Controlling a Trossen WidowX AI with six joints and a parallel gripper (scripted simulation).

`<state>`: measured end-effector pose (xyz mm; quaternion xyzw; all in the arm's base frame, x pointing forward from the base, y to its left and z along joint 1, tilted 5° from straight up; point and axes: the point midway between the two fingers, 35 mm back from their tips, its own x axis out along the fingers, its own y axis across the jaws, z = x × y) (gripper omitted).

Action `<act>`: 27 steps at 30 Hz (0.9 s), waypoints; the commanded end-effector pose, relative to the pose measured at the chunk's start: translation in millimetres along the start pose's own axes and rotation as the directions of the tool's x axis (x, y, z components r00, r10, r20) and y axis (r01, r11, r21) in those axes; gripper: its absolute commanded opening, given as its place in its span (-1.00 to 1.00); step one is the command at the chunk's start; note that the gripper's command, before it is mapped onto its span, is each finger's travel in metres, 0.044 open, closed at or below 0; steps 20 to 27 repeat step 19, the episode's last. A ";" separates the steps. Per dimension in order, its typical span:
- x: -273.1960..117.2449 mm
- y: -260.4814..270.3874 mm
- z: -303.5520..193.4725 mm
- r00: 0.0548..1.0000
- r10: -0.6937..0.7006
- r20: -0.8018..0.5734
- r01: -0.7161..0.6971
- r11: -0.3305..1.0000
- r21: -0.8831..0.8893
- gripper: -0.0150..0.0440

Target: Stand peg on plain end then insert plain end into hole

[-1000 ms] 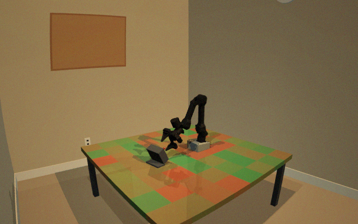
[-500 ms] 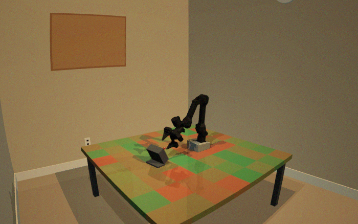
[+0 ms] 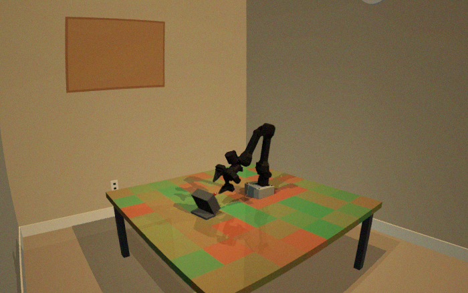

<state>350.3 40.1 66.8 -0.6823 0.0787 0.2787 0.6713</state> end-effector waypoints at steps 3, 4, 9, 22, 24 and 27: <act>-5.8 0.8 0.7 1.000 0.002 0.003 -0.002 1.000 -0.004 1.00; -6.6 0.7 0.6 1.000 0.002 0.003 -0.002 1.000 -0.004 1.00; -10.6 0.3 0.4 1.000 0.002 0.003 -0.002 1.000 -0.003 1.00; -18.3 -0.6 -0.2 1.000 0.003 0.002 -0.003 1.000 -0.003 1.00; -18.3 -0.6 -0.2 1.000 0.003 0.002 -0.003 1.000 -0.003 1.00; -18.3 -0.6 -0.2 1.000 0.003 0.002 -0.003 1.000 -0.003 1.00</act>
